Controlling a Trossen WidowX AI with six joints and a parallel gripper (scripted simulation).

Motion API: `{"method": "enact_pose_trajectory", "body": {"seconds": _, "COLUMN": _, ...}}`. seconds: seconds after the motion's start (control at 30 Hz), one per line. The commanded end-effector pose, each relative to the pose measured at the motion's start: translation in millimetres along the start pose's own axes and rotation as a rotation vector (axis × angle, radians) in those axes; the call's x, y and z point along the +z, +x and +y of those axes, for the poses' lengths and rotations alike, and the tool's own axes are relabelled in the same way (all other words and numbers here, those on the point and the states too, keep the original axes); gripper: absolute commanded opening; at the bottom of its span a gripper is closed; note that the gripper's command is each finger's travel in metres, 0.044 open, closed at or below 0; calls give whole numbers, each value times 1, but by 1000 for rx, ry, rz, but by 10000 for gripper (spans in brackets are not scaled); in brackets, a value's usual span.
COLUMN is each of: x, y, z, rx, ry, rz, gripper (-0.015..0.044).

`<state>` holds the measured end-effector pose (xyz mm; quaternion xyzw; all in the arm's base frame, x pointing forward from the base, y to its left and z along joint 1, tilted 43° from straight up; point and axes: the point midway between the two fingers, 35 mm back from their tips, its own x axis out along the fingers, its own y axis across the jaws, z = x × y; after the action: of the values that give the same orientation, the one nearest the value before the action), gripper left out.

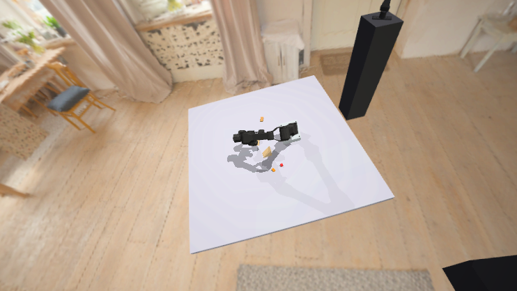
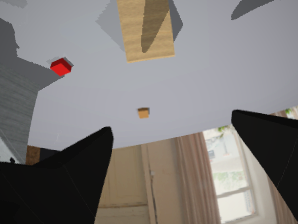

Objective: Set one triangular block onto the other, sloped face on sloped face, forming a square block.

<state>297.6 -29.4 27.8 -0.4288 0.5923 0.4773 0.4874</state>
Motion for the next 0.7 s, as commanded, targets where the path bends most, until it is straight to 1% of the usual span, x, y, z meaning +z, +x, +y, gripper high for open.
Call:
{"method": "enact_pose_trajectory", "body": {"seconds": 0.0, "x": 57, "y": -20, "z": 7, "rx": 4, "ry": -16, "rz": -17, "gripper": 440}}
{"method": "enact_pose_trajectory", "body": {"seconds": 0.07, "x": 66, "y": -23, "z": 9, "rx": 7, "ry": -17, "rz": -19, "gripper": 440}}
{"method": "enact_pose_trajectory", "body": {"seconds": 0.23, "x": 66, "y": -22, "z": 9, "rx": 7, "ry": -17, "rz": -19, "gripper": 440}}
{"method": "enact_pose_trajectory", "body": {"seconds": 0.3, "x": 67, "y": -8, "z": 7, "rx": 7, "ry": -17, "rz": -18, "gripper": 440}}
{"method": "enact_pose_trajectory", "body": {"seconds": 0.57, "x": 68, "y": 71, "z": 9, "rx": 9, "ry": -17, "rz": -18, "gripper": 440}}
{"method": "enact_pose_trajectory", "body": {"seconds": 0.67, "x": 68, "y": 78, "z": 11, "rx": 9, "ry": -17, "rz": -18, "gripper": 440}}
